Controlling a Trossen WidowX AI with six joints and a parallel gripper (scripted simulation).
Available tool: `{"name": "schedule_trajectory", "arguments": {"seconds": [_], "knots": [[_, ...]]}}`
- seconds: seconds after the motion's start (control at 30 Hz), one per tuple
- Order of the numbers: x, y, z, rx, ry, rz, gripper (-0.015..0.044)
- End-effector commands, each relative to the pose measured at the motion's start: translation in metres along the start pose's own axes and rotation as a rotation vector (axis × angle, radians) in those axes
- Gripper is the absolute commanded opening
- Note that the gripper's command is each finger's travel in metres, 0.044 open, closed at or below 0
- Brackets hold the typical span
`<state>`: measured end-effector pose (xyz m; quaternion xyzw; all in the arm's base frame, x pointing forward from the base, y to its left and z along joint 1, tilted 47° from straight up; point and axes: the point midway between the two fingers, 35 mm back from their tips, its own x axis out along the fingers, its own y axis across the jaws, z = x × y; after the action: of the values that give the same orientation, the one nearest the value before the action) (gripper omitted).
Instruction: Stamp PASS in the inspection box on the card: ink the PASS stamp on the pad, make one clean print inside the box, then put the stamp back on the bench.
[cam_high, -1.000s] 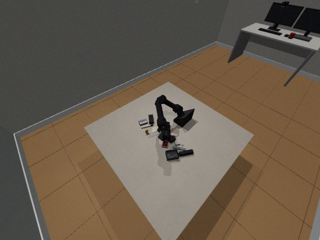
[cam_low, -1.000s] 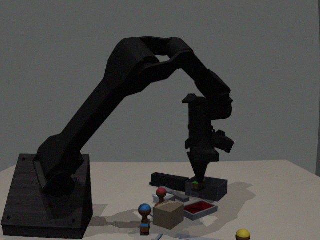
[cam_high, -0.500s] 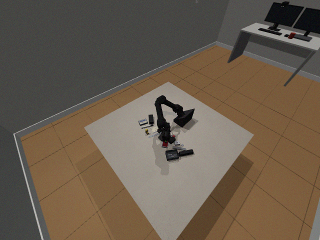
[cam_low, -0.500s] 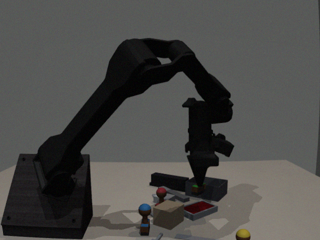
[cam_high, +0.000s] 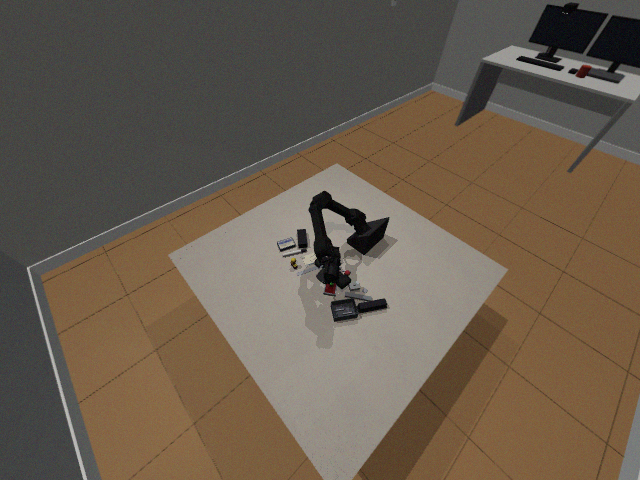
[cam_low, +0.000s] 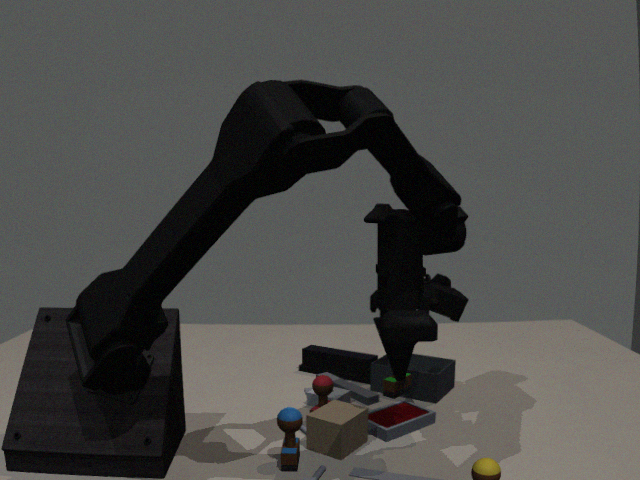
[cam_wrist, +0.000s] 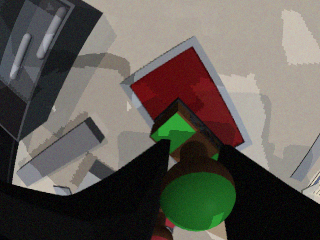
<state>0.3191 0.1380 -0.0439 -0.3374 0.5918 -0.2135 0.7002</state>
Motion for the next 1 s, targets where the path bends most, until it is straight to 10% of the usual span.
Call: {"name": "schedule_trajectory", "arguments": {"seconds": [0.0,0.97], "knots": [[0.004,0.000,0.000,-0.004,-0.003,-0.005,0.0000],[0.023,-0.001,-0.001,-0.003,-0.004,-0.007,0.0000]]}}
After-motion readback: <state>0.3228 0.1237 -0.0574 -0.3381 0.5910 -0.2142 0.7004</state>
